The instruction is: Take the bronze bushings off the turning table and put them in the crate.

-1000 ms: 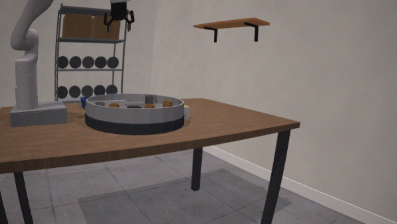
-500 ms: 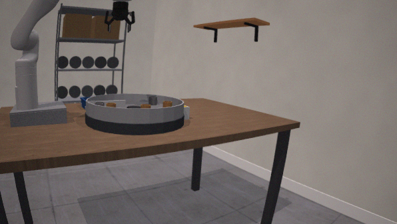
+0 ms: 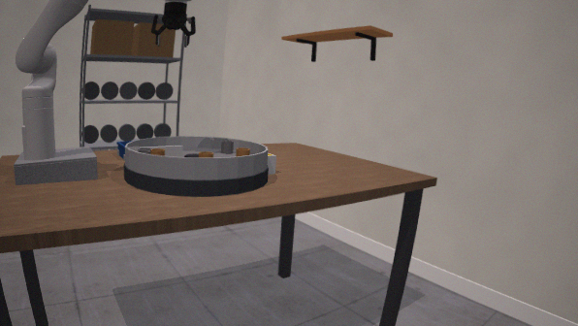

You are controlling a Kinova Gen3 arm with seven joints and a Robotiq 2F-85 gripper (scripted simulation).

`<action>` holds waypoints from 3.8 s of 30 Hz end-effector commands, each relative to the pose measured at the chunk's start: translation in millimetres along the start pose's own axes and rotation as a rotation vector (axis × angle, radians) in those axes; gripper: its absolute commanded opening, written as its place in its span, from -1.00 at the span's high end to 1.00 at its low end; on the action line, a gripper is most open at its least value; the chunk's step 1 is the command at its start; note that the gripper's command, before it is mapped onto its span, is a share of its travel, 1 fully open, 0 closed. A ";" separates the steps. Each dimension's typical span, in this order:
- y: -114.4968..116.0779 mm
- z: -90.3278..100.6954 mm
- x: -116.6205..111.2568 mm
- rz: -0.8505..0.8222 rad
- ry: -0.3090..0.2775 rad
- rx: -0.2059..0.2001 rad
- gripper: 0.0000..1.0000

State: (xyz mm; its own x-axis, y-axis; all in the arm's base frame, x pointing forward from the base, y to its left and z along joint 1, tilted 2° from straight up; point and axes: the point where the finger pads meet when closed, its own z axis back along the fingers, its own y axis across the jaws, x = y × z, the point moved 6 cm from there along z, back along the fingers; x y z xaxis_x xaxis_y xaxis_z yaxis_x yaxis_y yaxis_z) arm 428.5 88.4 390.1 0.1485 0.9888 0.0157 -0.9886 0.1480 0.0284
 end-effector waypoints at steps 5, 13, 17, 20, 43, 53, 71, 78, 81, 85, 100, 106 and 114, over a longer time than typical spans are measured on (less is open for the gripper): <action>1.0 -0.1 0.8 -0.010 0.002 0.008 -1.00; 11.0 -23.2 -39.1 -0.001 0.000 0.001 -1.00; 11.0 -23.2 -39.1 -0.001 0.000 0.001 -1.00; 11.0 -23.2 -39.1 -0.001 0.000 0.001 -1.00; 32.9 -64.4 -111.5 -0.025 0.010 0.012 -1.00; 35.3 -69.1 -119.6 -0.026 0.010 0.012 -1.00; 48.6 -91.7 -159.6 -0.039 0.015 0.020 -1.00; 62.4 -114.0 -199.7 -0.053 0.019 0.028 -1.00; 62.4 -114.0 -199.7 -0.053 0.019 0.028 -1.00; 62.4 -114.0 -199.7 -0.053 0.019 0.028 -1.00; 53.8 -118.2 -200.4 -0.010 0.002 0.008 -1.00; 53.8 -118.2 -200.4 -0.010 0.002 0.008 -1.00; 55.6 -118.5 -200.8 -0.021 0.007 0.016 -1.00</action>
State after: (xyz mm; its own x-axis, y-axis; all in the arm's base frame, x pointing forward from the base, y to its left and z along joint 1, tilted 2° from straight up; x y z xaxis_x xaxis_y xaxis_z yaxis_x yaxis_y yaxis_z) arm 340.4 -99.5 269.6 0.1693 0.9855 0.0088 -0.9846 0.1687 0.0460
